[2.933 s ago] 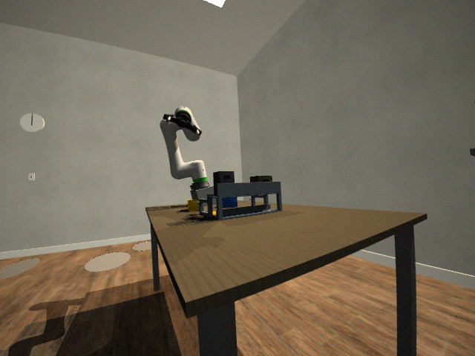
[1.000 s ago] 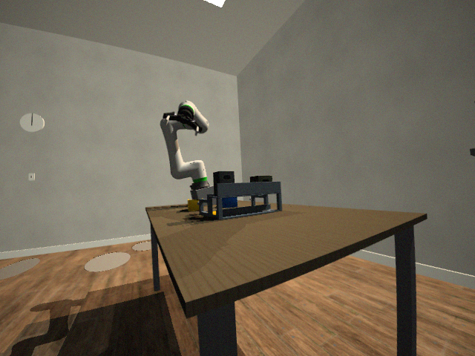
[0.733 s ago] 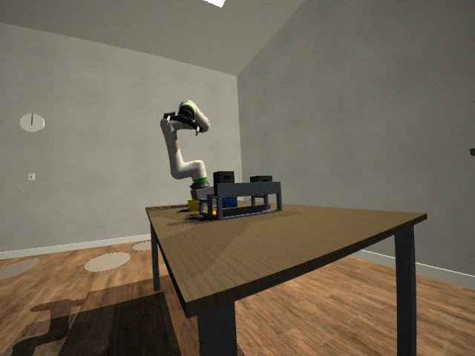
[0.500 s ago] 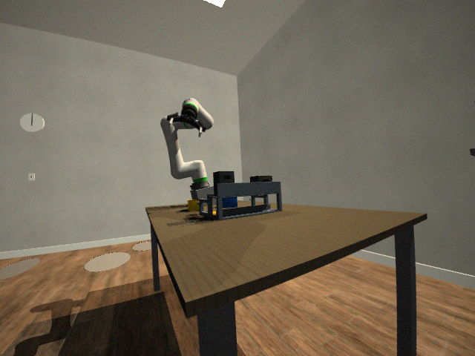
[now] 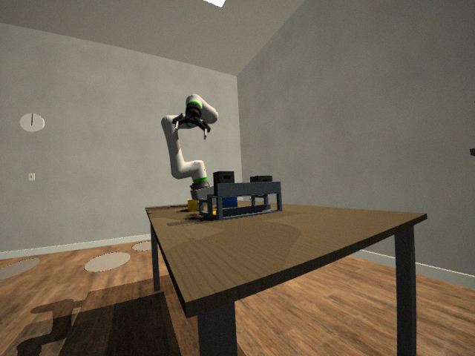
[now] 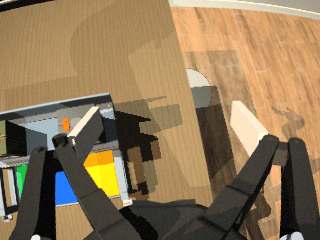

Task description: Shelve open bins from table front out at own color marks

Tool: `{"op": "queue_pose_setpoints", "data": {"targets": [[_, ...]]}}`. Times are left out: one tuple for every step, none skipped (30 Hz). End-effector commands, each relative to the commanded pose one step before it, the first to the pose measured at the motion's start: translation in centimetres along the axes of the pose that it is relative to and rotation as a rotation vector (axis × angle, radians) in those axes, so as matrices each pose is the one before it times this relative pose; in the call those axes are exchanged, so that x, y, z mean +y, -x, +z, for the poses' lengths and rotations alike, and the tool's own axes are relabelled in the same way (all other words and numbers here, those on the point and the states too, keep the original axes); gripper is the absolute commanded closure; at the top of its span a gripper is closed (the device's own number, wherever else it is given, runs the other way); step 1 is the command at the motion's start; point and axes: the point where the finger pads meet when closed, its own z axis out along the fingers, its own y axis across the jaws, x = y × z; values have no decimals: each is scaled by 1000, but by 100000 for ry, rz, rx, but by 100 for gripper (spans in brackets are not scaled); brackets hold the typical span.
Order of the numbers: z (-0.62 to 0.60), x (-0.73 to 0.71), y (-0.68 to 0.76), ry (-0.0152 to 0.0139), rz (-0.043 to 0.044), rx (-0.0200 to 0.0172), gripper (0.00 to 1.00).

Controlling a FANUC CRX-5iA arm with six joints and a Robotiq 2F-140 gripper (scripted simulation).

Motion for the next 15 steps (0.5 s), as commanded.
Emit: {"op": "queue_pose_setpoints", "data": {"targets": [[-308, -758, 413, -1045, 664, -2274, 0], [-296, -835, 484, -1171, 553, -2346, 0], [-303, -884, 516, -1267, 454, -2389, 0], [-309, -932, 548, -1359, 351, -2430, 0], [-313, -978, 578, -1446, 243, -2468, 0], [-252, -819, 487, -1222, 114, -2011, 0], [-204, -687, 411, -1031, 38, -1652, 0], [-217, -745, 447, -1124, -14, -1762, 0], [-219, -769, 464, -1166, -72, -1789, 0], [-215, -775, 469, -1178, -129, -1775, 0], [-210, -775, 471, -1181, -182, -1749, 0], [0, 0, 0, 0, 0, 0, 0], [0, 0, 0, 0, 0, 0, 0], [-318, -1180, 721, -1804, -375, -2623, 0], [-315, -1211, 744, -1853, -500, -2645, 0]]}}
